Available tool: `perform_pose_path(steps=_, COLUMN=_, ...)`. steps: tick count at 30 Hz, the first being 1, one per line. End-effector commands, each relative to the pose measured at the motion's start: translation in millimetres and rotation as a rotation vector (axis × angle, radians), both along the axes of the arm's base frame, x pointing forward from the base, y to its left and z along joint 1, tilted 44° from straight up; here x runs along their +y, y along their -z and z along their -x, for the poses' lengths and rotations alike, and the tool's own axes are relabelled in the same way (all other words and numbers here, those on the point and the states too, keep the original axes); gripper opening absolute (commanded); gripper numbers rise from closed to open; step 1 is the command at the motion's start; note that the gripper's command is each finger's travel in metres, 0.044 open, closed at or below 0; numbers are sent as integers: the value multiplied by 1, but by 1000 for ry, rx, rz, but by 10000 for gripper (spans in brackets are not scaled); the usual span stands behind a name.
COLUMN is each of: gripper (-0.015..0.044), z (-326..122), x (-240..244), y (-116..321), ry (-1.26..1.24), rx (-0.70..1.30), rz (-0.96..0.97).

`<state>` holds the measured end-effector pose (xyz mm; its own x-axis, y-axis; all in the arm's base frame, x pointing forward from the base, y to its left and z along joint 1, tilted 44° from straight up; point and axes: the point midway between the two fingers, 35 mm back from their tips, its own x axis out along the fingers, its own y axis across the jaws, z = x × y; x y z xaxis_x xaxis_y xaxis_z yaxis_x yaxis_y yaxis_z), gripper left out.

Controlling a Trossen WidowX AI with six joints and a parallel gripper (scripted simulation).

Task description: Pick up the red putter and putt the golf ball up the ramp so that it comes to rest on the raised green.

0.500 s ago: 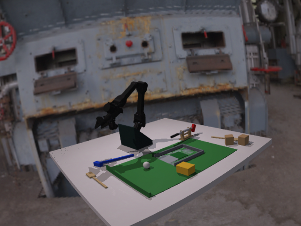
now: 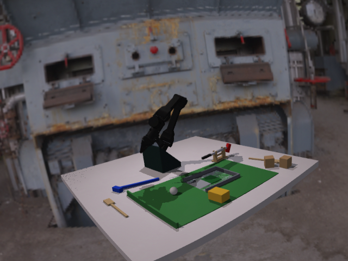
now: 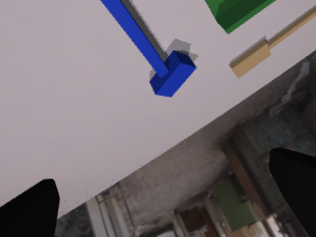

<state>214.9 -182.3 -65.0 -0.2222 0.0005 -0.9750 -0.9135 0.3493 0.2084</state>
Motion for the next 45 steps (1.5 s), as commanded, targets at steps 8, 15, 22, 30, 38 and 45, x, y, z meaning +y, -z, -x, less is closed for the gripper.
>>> perform_pose_path(steps=8, gripper=440, z=-51, x=127, y=-53, ry=-180, rx=-171, rz=-330)
perform_pose_path(steps=15, gripper=440, z=-53, x=238, y=-115, ry=-350, rx=-258, rz=-672)
perform_pose_path(steps=22, gripper=440, z=-19, x=333, y=-187, ry=-490, rx=-271, rz=-1039)
perform_pose_path(steps=30, gripper=440, z=-2, x=346, y=-202, ry=-513, rx=-265, rz=-1117)
perform_pose_path(steps=38, gripper=440, z=3, x=361, y=-186, ry=-513, rx=-265, rz=-1117)
perform_pose_path(steps=45, gripper=440, z=5, x=370, y=-176, ry=-513, rx=-265, rz=-1117)
